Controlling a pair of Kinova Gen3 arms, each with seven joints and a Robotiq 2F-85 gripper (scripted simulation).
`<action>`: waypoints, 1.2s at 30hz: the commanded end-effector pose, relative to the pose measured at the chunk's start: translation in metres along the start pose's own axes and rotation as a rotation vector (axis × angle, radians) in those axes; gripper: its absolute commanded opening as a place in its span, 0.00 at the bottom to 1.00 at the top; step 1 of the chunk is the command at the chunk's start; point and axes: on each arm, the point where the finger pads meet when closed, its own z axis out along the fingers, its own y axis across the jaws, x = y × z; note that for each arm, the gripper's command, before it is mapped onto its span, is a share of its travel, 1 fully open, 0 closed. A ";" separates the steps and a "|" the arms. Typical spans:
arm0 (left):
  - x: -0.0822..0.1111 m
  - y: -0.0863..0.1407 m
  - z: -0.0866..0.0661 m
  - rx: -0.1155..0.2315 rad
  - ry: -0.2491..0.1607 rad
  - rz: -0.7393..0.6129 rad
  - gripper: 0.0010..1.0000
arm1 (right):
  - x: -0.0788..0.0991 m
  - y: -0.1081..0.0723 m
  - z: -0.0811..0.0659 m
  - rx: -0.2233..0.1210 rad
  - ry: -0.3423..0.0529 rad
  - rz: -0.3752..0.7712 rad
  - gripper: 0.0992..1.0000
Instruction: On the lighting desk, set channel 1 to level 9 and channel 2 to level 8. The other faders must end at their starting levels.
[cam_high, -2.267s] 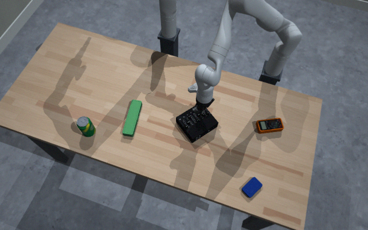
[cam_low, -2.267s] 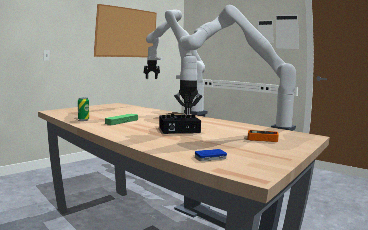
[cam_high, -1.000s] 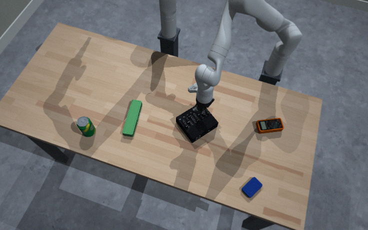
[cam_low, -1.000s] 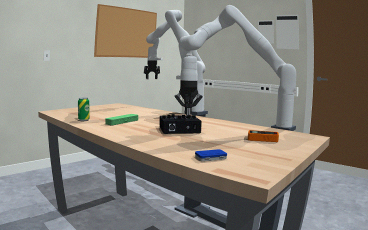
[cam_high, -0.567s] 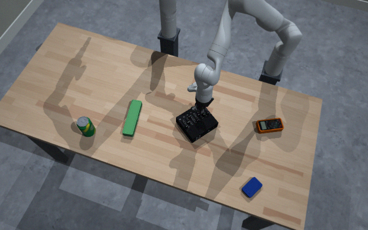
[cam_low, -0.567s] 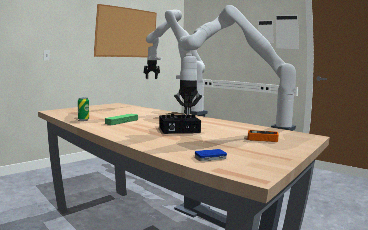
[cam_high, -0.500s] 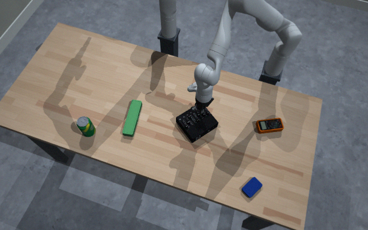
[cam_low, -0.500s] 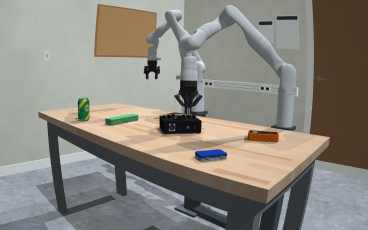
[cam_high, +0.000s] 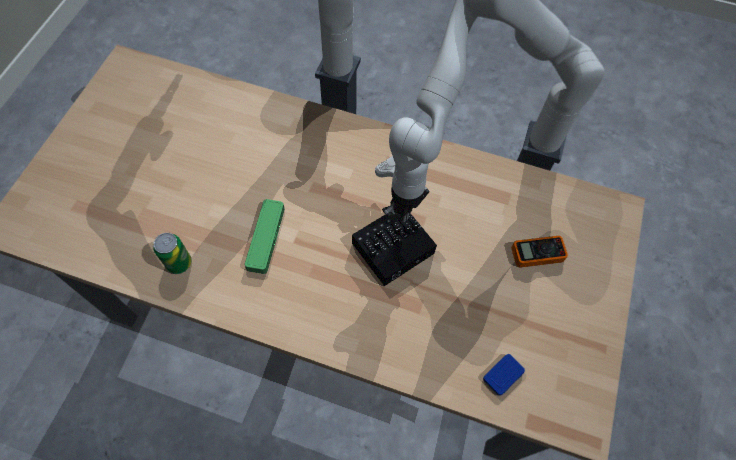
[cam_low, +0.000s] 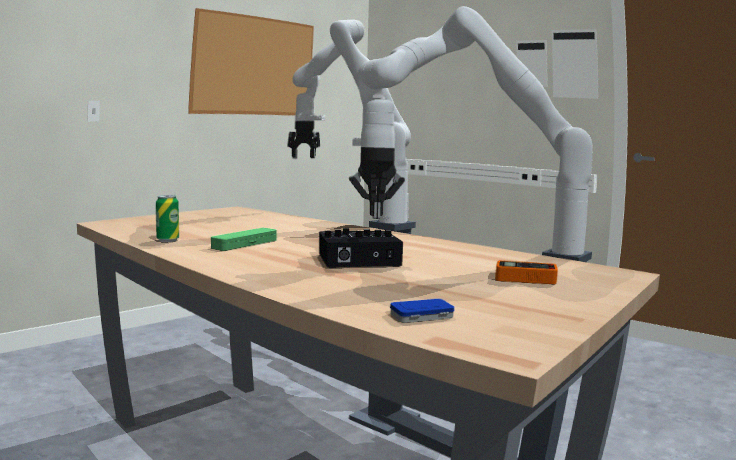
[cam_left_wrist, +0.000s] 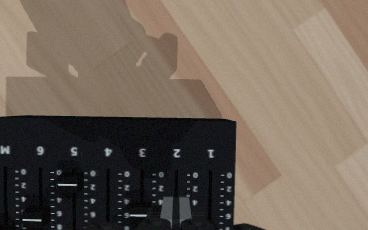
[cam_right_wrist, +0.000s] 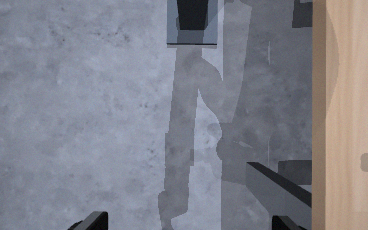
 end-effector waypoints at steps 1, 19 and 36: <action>0.000 0.000 -0.003 0.002 0.000 0.000 0.10 | 0.000 0.000 -0.001 0.000 -0.002 0.000 1.00; 0.000 0.000 -0.011 0.002 0.000 0.000 0.10 | 0.000 0.000 -0.001 0.000 -0.002 0.000 1.00; 0.000 0.000 -0.047 0.002 0.000 0.000 1.00 | 0.000 0.000 -0.001 0.000 -0.002 0.000 1.00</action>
